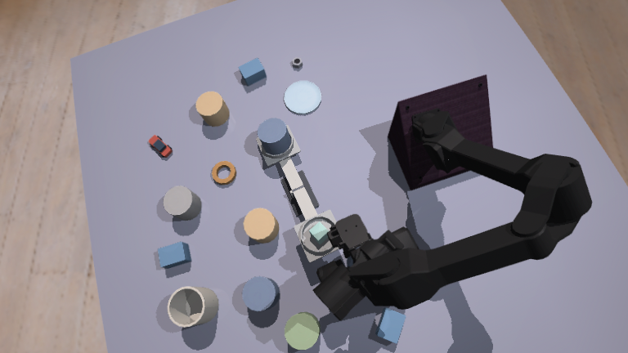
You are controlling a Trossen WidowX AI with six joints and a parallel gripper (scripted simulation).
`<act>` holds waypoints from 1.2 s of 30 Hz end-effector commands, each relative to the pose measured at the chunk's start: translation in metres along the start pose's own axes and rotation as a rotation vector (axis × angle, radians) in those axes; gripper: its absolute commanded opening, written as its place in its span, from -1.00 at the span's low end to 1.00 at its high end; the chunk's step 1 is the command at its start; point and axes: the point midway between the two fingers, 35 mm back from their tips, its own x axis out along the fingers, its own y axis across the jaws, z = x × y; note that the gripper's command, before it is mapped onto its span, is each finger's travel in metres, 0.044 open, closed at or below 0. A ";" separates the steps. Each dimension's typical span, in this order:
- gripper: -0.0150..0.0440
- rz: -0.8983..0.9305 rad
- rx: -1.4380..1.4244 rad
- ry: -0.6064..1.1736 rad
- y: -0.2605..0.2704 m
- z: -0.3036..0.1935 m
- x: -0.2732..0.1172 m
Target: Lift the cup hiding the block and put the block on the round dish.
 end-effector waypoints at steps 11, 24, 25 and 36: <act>-0.49 0.010 0.003 0.017 -0.015 -0.014 0.021; -0.49 0.010 0.004 0.020 -0.016 -0.015 0.052; -0.49 0.010 0.004 0.020 -0.016 -0.015 0.053; -0.40 0.009 -0.002 0.026 -0.015 -0.018 0.064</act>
